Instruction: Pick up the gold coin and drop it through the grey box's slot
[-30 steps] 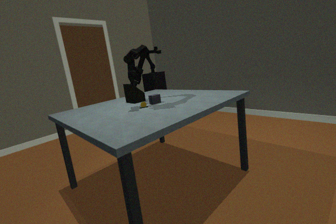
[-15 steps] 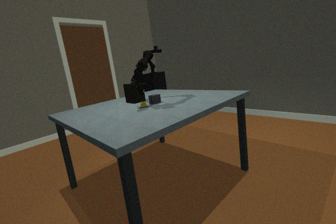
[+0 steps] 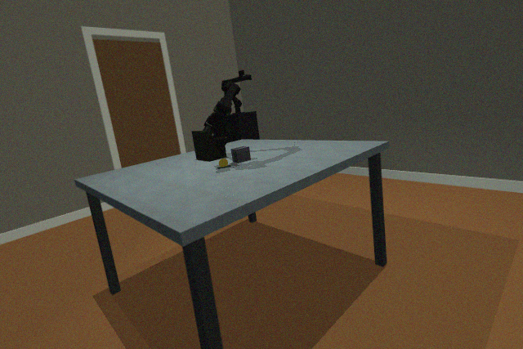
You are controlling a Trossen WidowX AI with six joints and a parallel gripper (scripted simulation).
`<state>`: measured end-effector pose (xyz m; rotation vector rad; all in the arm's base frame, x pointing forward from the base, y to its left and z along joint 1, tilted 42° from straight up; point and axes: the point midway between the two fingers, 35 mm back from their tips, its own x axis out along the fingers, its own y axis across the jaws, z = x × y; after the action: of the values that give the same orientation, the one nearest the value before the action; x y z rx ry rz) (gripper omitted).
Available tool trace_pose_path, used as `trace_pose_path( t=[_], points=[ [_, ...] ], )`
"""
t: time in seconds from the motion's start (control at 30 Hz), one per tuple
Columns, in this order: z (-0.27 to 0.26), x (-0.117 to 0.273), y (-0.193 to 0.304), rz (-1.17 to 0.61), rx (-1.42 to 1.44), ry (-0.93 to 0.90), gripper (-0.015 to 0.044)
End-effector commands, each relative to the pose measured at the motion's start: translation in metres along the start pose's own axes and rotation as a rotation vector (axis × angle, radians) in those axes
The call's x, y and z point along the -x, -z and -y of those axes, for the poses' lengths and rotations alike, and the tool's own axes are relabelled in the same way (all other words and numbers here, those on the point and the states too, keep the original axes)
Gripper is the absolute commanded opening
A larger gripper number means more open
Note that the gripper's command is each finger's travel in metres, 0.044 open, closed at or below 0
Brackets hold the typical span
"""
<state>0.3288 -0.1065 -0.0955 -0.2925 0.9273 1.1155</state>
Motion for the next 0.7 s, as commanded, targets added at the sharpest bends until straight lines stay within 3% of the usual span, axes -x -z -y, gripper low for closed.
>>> trace_pose_path(
  t=[0.0, 0.67],
  points=[
    [-0.002, -0.008, 0.001, 0.007, -0.011, -0.007, 0.0161],
    [-0.002, -0.040, 0.000, 0.008, -0.011, -0.007, 0.0161]
  ],
)
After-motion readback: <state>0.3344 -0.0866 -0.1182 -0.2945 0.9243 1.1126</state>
